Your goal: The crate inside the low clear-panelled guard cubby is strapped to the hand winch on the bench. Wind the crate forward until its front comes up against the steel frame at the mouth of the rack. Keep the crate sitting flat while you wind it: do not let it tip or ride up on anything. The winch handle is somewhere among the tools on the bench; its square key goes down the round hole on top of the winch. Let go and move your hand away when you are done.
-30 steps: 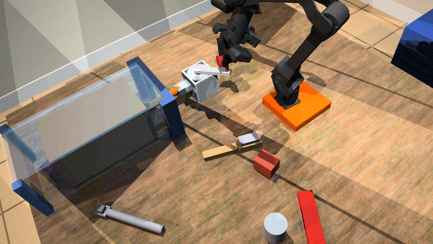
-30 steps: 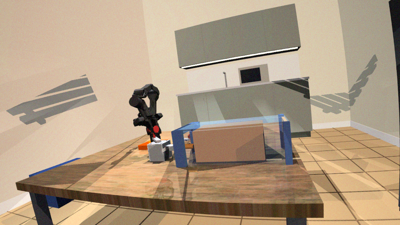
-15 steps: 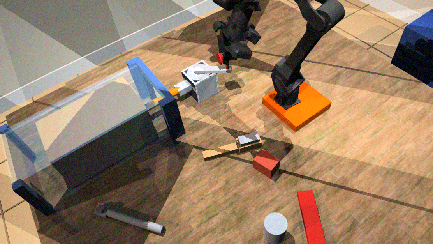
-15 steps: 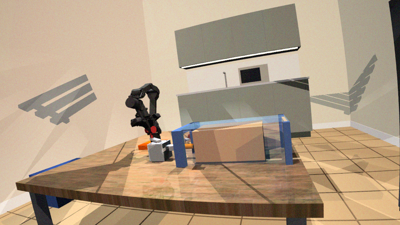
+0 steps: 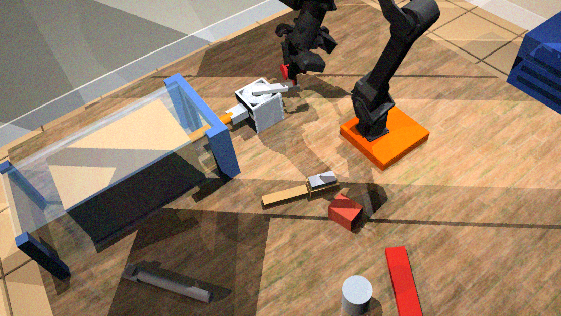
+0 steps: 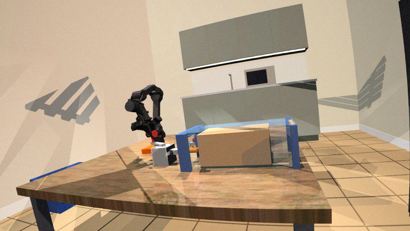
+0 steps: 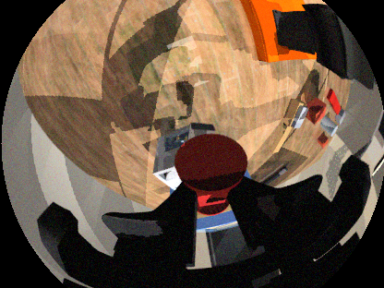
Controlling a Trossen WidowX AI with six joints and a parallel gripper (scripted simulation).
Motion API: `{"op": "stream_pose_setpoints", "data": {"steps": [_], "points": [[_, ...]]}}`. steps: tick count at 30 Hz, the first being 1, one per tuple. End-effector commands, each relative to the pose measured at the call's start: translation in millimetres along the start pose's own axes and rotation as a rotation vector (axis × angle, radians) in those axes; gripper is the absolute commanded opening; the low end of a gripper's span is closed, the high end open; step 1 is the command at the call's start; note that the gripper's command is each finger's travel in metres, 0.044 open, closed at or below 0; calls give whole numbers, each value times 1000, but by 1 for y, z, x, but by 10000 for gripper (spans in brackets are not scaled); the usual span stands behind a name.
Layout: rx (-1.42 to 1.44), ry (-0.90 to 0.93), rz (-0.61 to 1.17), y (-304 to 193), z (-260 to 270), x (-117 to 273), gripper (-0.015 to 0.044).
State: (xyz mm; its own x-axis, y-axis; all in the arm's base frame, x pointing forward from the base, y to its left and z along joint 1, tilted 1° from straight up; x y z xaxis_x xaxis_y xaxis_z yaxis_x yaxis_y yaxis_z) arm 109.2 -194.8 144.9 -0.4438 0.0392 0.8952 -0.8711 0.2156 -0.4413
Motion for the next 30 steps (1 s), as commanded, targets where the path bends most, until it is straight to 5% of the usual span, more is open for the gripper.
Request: {"op": "stream_pose_setpoints", "data": {"steps": [1, 30], "points": [[5, 36, -14, 1, 16, 0, 0], [6, 38, -14, -4, 48, 0, 0]]}}
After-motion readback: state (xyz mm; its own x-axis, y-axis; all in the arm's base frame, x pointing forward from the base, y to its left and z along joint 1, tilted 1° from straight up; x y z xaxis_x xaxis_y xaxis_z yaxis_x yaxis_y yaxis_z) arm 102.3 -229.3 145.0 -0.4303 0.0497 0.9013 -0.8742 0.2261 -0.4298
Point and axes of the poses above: the point midway between the two fingers, 35 mm back from their tips, its own x axis back along the fingers, its own z axis across the jaws, y = z × x, the point moved 1 cm from there along x, back along the fingers, and after that the axes turned 4 degrees about -x, right-handed, at the moved point
